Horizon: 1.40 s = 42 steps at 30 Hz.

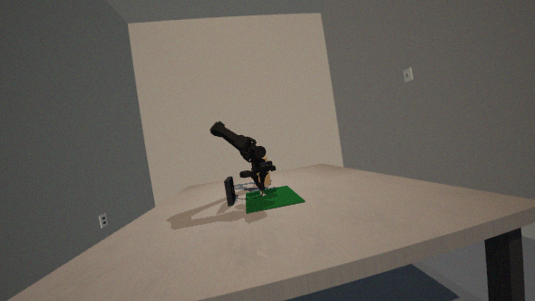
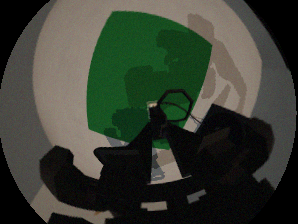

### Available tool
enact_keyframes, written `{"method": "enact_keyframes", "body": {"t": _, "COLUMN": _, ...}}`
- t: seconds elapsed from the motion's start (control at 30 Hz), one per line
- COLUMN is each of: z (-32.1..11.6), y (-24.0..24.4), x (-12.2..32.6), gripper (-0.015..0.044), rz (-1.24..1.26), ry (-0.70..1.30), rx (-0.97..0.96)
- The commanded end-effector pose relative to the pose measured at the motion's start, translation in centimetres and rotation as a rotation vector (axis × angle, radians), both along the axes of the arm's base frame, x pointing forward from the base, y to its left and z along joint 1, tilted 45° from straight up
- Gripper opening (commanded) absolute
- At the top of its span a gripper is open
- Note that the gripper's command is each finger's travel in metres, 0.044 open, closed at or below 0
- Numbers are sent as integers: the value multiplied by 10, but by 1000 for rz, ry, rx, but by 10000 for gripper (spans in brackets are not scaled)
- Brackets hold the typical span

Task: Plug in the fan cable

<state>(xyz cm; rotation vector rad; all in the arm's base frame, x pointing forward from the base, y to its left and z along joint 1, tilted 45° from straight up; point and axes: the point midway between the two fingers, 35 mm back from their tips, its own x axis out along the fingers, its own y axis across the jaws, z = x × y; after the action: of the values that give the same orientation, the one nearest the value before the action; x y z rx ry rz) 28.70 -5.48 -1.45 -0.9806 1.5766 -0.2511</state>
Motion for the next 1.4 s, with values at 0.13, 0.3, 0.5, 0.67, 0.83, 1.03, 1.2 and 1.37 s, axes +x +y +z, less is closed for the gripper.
{"method": "enact_keyframes", "body": {"t": 0.13, "z": 1, "y": -1, "x": 2, "gripper": 0, "rz": 1, "ry": -4, "rx": -5}}
{"method": "enact_keyframes", "body": {"t": 0.3, "z": 1, "y": -1, "x": 2, "gripper": 0, "rz": 1, "ry": -4, "rx": -5}}
{"method": "enact_keyframes", "body": {"t": 0.5, "z": 0, "y": -2, "x": 2, "gripper": 0, "rz": 1, "ry": -4, "rx": -5}}
{"method": "enact_keyframes", "body": {"t": 0.67, "z": -1, "y": -3, "x": 1, "gripper": 0, "rz": 2, "ry": -3, "rx": -5}}
{"method": "enact_keyframes", "body": {"t": 0.83, "z": -2, "y": -3, "x": 1, "gripper": 0, "rz": 3, "ry": -2, "rx": -6}}
{"method": "enact_keyframes", "body": {"t": 1.03, "z": -3, "y": -4, "x": 0, "gripper": 0, "rz": 4, "ry": -1, "rx": -6}}
{"method": "enact_keyframes", "body": {"t": 1.2, "z": -4, "y": -5, "x": 0, "gripper": 0, "rz": 5, "ry": 0, "rx": -6}}
{"method": "enact_keyframes", "body": {"t": 1.37, "z": -4, "y": -6, "x": 0, "gripper": 0, "rz": 5, "ry": 0, "rx": -6}}
